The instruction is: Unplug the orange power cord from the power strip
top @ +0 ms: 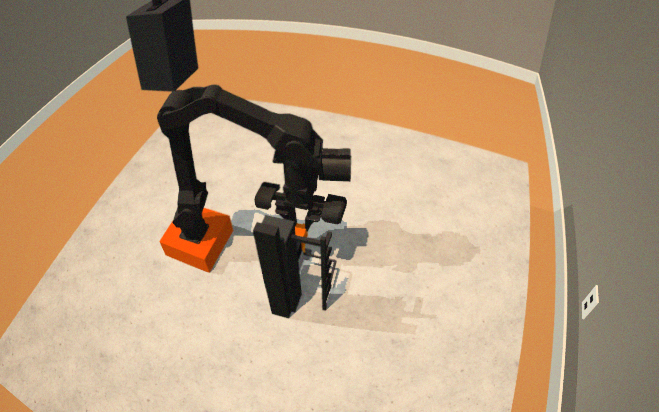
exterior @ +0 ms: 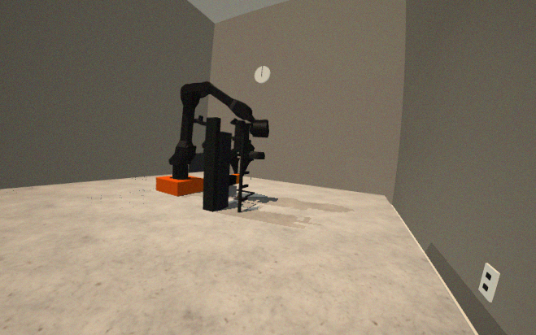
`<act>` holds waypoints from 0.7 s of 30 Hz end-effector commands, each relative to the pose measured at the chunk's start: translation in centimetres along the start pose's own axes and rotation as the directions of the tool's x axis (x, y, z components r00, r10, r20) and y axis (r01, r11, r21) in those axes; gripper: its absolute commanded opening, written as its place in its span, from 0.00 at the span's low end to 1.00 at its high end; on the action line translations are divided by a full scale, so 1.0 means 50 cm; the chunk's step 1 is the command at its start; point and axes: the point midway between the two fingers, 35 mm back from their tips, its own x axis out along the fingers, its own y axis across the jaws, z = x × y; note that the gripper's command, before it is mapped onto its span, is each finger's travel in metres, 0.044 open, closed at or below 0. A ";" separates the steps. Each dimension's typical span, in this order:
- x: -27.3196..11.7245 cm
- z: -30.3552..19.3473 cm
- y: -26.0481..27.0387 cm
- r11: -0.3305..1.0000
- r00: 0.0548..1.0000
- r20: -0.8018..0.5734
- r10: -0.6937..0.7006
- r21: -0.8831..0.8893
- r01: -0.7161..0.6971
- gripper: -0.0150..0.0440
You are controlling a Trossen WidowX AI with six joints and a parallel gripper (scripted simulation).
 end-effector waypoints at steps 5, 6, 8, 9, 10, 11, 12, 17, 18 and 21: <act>0.000 -0.007 -0.001 1.000 1.000 0.006 -0.001 0.003 0.001 0.52; 0.000 -0.007 -0.001 1.000 1.000 0.006 -0.001 0.003 0.001 0.57; 0.000 -0.007 -0.001 1.000 1.000 0.006 -0.001 0.003 0.001 0.65; 0.000 -0.007 -0.001 1.000 1.000 0.006 -0.001 0.003 0.001 0.70; 0.000 -0.007 -0.001 1.000 1.000 0.006 -0.001 0.003 0.001 0.74; 0.000 -0.007 -0.001 1.000 1.000 0.006 -0.001 0.003 0.001 0.79; 0.000 -0.007 -0.001 1.000 1.000 0.006 -0.001 0.003 0.001 0.83; -0.013 0.050 -0.004 1.000 1.000 0.009 -0.001 0.003 0.001 1.00; -0.017 0.072 -0.004 1.000 1.000 0.010 -0.001 0.003 0.001 1.00; -0.026 0.115 -0.001 1.000 1.000 0.012 -0.001 0.003 0.001 1.00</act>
